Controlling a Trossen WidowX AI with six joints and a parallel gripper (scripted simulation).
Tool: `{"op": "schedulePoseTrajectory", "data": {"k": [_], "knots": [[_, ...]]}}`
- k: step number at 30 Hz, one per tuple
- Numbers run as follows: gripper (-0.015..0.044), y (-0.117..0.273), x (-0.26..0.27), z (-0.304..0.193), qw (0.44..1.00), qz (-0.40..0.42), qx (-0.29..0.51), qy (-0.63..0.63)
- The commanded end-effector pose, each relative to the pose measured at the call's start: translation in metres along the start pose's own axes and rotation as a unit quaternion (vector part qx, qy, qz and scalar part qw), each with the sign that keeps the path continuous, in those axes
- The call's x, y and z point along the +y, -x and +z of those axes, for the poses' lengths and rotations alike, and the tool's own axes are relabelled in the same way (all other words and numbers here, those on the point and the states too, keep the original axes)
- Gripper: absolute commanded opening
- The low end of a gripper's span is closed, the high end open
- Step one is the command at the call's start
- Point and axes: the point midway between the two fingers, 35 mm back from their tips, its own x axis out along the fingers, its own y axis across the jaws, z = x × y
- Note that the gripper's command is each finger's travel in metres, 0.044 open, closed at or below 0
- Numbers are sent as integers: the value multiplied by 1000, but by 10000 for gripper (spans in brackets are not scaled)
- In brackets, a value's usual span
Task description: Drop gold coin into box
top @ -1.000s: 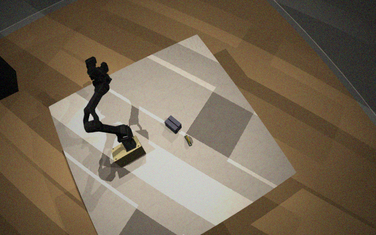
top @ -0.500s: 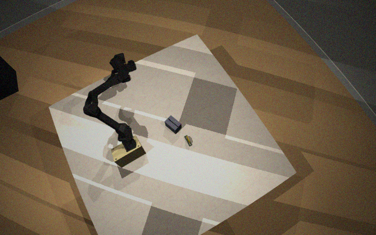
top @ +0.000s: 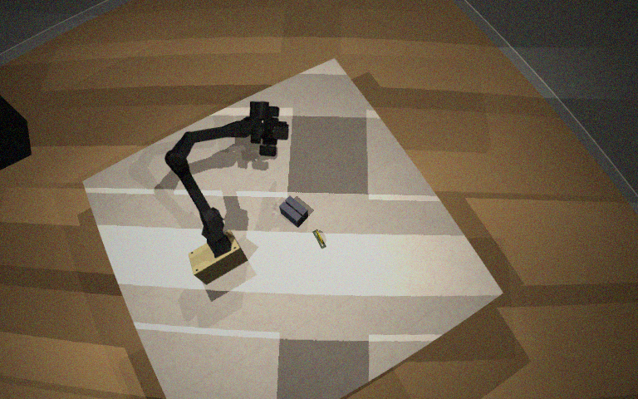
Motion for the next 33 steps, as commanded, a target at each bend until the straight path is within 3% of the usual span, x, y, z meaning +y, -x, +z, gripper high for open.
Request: {"op": "schedulePoseTrajectory", "data": {"k": [1,9,18,27,33], "knots": [[161,1,-22,48,998,-33,-42,-25],[161,16,-94,142,979,-131,-96,-120],[161,70,-217,228,927,-233,-111,-272],[161,123,-316,245,855,-281,-53,-432],[161,104,-331,240,853,-282,-51,-436]]}}
